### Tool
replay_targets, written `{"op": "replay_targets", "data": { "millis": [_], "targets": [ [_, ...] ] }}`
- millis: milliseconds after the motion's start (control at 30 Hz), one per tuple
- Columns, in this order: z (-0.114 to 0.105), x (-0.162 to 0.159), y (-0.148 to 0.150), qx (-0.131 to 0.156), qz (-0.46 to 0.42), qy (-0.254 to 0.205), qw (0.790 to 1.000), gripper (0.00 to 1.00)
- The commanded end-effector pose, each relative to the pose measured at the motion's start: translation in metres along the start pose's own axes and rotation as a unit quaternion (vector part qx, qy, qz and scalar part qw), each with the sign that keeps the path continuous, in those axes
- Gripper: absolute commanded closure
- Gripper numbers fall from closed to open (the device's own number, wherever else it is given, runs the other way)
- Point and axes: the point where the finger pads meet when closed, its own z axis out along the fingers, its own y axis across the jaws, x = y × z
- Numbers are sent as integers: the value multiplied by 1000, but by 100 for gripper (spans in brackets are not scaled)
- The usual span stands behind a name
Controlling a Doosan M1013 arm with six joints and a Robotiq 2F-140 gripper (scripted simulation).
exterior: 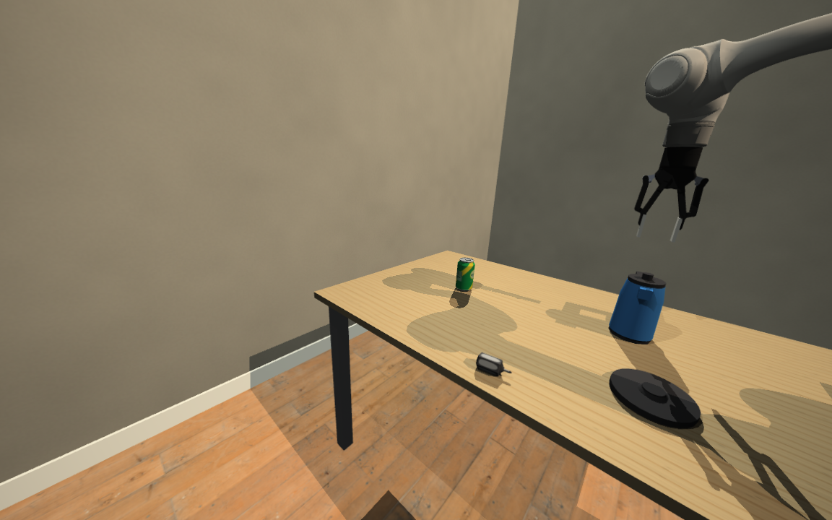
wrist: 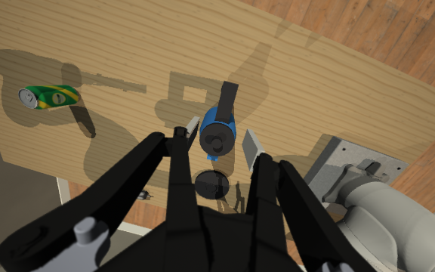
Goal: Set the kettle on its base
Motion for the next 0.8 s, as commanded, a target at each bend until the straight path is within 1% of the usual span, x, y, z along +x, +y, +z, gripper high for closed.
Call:
{"op": "replay_targets", "data": {
  "millis": [0,767],
  "targets": [
    [2,-3,6,-2,-1,-5,1000,48],
    [2,-4,8,-2,-1,-5,1000,48]
  ]
}}
